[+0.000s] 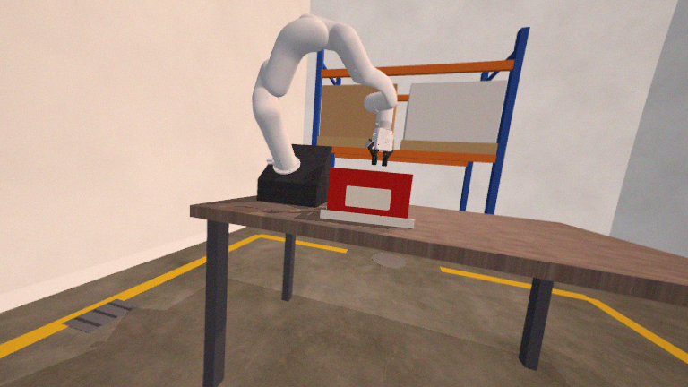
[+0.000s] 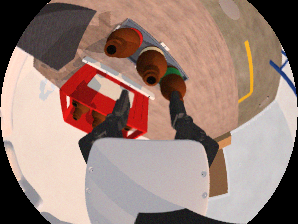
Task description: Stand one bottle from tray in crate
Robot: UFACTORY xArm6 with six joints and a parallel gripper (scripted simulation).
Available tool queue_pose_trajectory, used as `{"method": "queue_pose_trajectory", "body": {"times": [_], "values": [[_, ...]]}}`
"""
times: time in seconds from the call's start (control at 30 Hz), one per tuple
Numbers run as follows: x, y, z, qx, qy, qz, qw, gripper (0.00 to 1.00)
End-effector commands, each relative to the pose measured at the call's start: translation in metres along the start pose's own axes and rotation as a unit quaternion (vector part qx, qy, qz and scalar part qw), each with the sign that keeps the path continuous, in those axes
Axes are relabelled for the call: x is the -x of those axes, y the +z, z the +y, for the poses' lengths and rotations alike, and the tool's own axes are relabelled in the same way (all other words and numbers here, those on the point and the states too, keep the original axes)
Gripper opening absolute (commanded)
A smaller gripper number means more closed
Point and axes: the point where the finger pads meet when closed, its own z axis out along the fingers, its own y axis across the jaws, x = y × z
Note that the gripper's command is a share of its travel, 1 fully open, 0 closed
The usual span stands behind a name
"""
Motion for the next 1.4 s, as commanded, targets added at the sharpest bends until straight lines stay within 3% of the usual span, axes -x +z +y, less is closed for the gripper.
{"method": "queue_pose_trajectory", "body": {"times": [0.0, 0.53, 1.37], "values": [[0.001, 0.004, 0.001, 0.002, 0.001, 0.000, 1.000, 0.65], [0.001, 0.023, 0.001, 0.002, 0.001, 0.000, 1.000, 0.65], [0.001, 0.028, 0.001, 0.002, 0.001, 0.000, 1.000, 0.65]]}}
